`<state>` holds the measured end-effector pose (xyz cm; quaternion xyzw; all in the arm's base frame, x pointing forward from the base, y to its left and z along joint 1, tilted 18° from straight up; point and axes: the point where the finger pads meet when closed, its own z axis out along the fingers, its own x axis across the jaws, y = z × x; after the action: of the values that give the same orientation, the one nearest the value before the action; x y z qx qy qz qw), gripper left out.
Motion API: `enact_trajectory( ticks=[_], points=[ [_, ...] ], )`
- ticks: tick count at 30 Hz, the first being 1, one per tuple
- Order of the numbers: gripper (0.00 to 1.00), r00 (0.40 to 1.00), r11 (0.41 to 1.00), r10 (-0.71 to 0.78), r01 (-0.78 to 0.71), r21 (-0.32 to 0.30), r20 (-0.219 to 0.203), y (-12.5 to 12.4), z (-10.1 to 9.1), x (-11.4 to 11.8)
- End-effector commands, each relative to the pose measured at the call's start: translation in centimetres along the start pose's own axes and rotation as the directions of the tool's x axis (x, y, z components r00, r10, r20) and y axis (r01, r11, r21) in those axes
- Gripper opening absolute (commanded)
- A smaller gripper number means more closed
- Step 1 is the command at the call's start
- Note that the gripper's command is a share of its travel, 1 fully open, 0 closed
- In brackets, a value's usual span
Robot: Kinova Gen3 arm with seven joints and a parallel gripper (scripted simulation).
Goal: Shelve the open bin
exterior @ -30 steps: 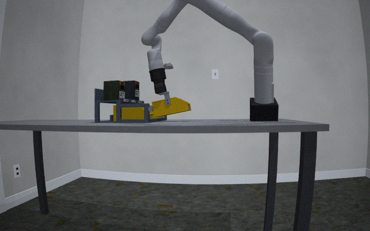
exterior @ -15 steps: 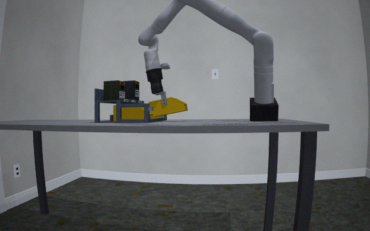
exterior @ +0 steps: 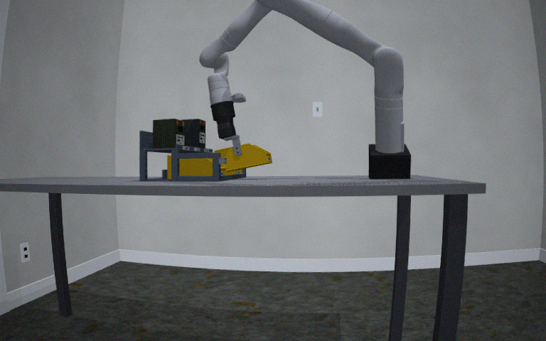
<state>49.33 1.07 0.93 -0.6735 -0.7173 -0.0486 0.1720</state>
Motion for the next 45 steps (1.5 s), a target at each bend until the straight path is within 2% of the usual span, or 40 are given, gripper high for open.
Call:
enact_trajectory(
  ticks=[1, 16, 45],
  points=[
    [0.00, 1.000, 1.000, 0.000, 0.000, -0.002, 0.001, 0.2, 0.0, -0.1],
    [0.00, 1.000, 1.000, 0.000, 0.000, -0.002, 0.001, 1.7, -0.3, -0.1],
    [0.00, 1.000, 1.000, 0.000, 0.000, -0.002, 0.001, 3.2, -0.6, -0.1]
  ],
)
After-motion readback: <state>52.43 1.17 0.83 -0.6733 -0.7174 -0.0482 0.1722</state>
